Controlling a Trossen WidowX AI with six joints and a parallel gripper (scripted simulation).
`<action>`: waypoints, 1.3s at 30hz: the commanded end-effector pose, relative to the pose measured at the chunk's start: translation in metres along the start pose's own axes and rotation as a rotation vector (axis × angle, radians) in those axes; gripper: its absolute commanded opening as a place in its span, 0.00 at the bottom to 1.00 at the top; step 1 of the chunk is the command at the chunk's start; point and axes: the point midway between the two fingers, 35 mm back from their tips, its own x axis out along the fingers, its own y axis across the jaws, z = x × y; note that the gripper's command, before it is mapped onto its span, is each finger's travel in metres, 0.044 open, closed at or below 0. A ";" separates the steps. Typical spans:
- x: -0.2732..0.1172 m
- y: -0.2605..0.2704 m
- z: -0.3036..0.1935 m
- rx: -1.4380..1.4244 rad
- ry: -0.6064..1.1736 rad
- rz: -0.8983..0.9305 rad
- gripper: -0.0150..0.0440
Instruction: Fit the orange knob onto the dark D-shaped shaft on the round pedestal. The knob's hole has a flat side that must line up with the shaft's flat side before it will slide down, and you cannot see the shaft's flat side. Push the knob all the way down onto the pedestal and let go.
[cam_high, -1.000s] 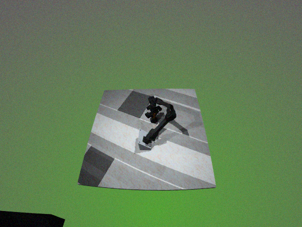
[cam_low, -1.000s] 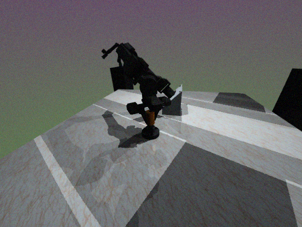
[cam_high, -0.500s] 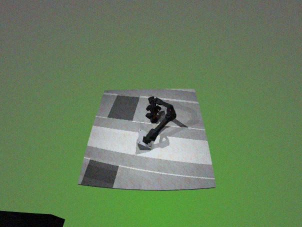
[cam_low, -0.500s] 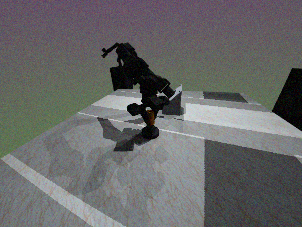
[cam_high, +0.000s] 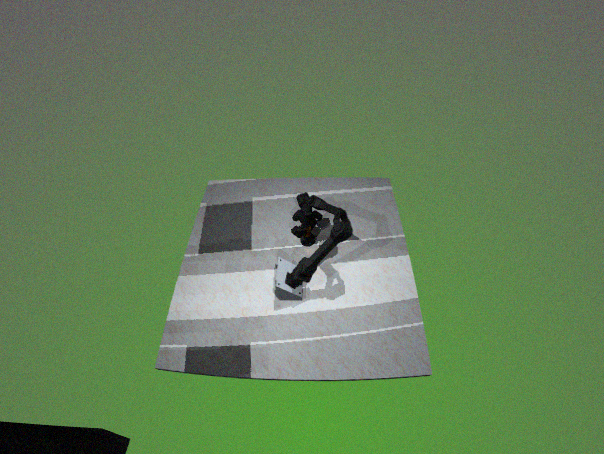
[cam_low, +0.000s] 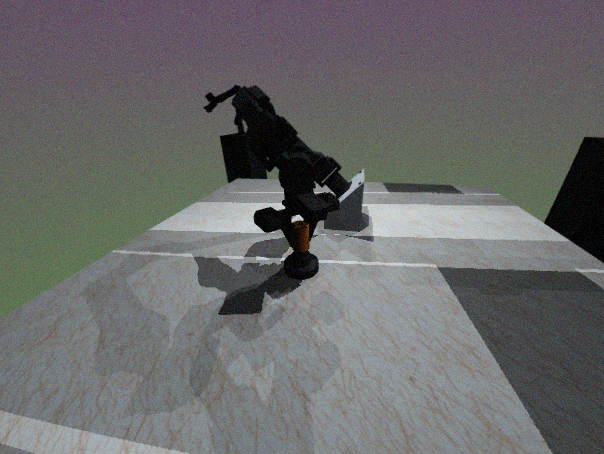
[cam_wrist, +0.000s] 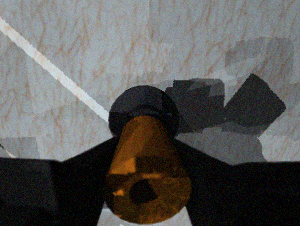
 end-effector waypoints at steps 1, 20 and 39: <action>-0.002 0.000 0.000 -0.005 -0.001 -0.002 0.25; -0.001 -0.001 0.001 -0.214 0.000 -0.002 0.25; -0.004 0.001 -0.001 -0.382 0.000 -0.002 0.25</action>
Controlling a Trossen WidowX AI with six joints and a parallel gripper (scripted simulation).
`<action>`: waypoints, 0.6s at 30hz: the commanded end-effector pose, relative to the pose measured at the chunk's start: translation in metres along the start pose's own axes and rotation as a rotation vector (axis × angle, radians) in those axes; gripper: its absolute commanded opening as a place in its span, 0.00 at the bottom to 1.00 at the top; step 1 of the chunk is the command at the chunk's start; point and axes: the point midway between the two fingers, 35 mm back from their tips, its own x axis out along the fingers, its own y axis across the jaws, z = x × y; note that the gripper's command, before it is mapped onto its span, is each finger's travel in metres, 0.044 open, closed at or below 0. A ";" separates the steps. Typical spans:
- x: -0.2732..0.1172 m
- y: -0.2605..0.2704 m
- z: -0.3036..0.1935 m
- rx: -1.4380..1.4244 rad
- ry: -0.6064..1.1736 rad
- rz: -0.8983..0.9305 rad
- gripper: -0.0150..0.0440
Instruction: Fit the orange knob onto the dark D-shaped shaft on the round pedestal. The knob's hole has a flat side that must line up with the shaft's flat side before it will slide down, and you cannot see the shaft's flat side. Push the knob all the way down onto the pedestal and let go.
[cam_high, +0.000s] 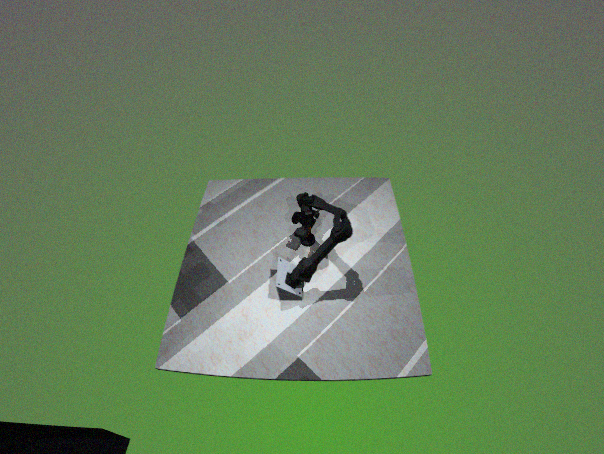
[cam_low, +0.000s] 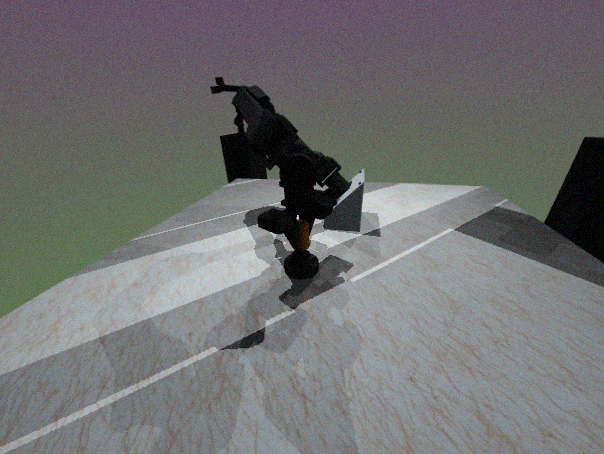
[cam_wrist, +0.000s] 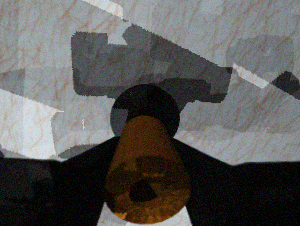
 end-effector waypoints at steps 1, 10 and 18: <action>-0.001 0.000 0.001 -0.117 -0.003 -0.002 0.25; 0.003 0.000 0.001 -0.128 -0.003 -0.002 0.25; 0.001 -0.001 0.001 -0.128 -0.003 -0.002 0.25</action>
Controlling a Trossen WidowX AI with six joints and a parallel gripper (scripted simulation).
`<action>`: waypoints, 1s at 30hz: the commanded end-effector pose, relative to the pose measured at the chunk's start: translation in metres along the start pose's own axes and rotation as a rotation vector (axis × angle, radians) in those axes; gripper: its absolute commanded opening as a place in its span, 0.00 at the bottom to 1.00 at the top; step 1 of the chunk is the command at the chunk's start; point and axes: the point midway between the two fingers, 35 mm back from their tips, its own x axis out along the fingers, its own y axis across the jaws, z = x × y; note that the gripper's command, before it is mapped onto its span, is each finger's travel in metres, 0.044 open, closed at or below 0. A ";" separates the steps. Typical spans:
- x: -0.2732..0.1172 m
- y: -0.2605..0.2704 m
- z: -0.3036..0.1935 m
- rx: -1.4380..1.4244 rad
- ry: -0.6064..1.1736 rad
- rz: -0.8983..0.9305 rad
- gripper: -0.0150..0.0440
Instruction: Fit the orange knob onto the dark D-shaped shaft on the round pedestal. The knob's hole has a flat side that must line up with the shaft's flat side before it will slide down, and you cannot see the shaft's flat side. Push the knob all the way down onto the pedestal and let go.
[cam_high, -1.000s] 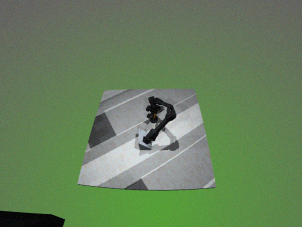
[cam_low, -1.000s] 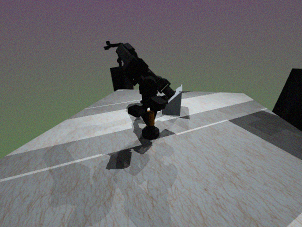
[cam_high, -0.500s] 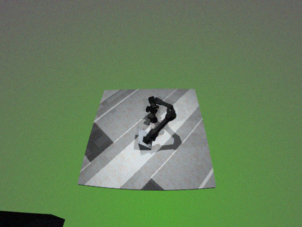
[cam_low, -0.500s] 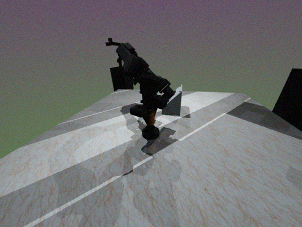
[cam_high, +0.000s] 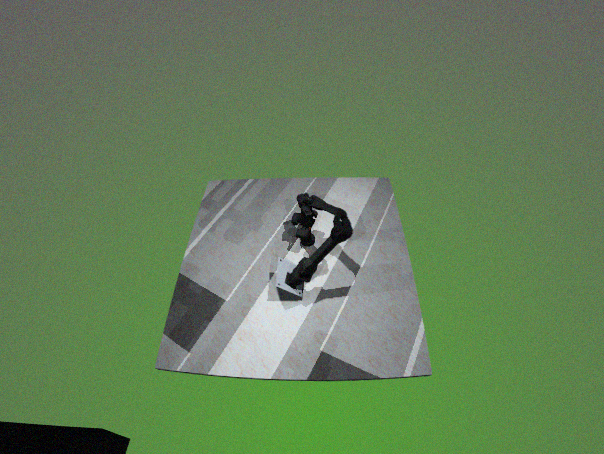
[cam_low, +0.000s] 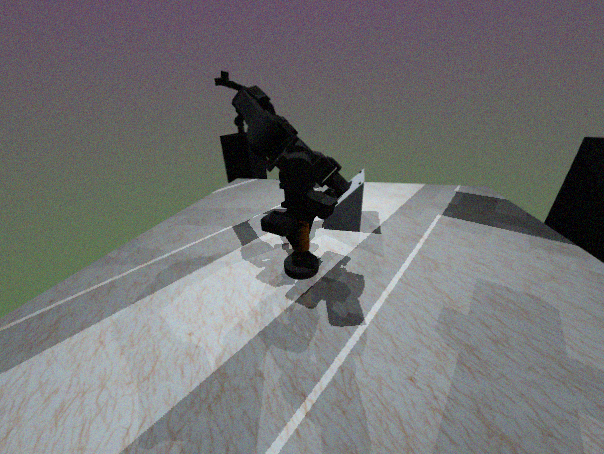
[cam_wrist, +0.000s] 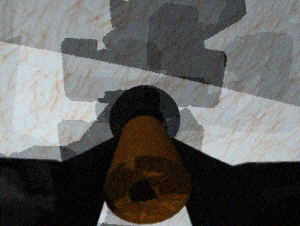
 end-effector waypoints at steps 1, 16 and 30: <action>-0.003 -0.001 0.001 -0.005 -0.001 -0.002 0.25; -0.004 -0.004 0.001 -0.214 -0.001 -0.002 0.25; -0.003 0.000 0.000 -0.214 -0.001 -0.002 0.25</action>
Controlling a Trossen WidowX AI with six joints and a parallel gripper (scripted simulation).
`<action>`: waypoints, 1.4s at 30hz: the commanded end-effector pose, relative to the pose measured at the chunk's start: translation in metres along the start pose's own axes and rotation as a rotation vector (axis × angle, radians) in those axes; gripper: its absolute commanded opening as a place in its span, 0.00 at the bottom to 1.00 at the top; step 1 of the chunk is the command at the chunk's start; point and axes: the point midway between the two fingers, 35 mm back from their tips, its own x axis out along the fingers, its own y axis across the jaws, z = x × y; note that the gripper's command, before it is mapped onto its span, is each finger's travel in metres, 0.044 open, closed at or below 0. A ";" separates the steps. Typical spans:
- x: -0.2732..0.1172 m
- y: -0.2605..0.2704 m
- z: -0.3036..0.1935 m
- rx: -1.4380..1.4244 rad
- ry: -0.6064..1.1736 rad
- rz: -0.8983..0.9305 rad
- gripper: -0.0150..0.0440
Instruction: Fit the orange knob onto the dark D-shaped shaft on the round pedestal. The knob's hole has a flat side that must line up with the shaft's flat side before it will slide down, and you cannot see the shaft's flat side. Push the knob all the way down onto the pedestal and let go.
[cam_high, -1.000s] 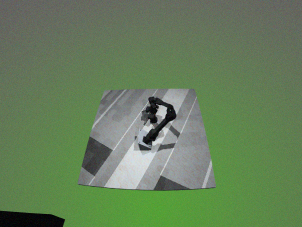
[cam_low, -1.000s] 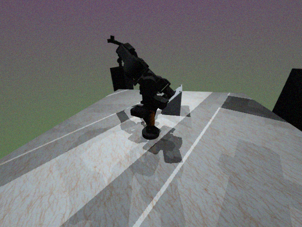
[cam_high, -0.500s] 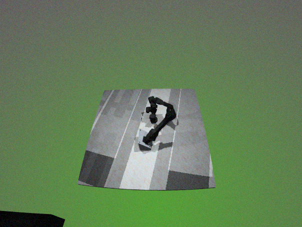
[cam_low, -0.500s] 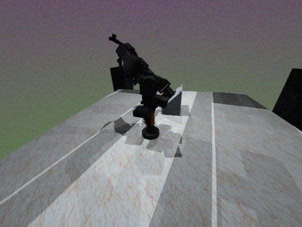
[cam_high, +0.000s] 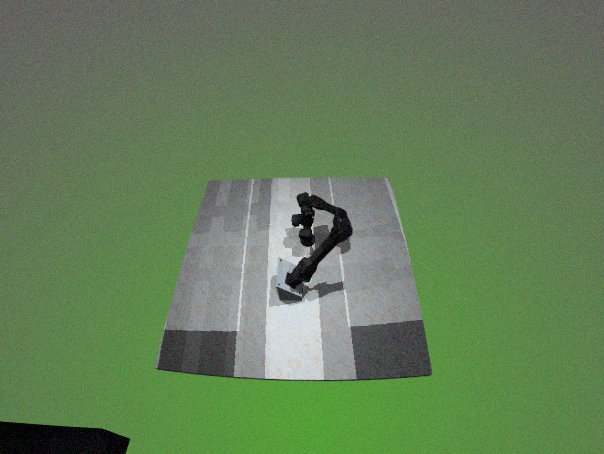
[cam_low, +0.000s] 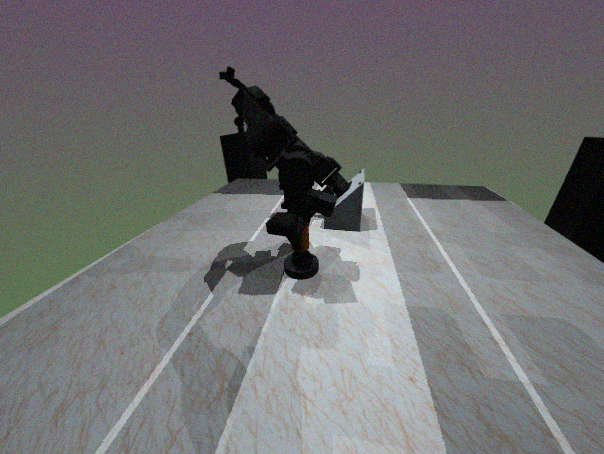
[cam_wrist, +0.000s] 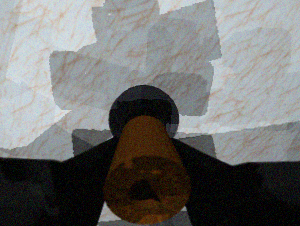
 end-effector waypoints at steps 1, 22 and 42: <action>-0.002 0.002 0.001 -0.006 -0.002 -0.005 0.25; -0.004 -0.001 0.000 -0.091 -0.002 -0.005 0.25; -0.001 -0.004 0.001 -0.215 -0.001 -0.005 0.25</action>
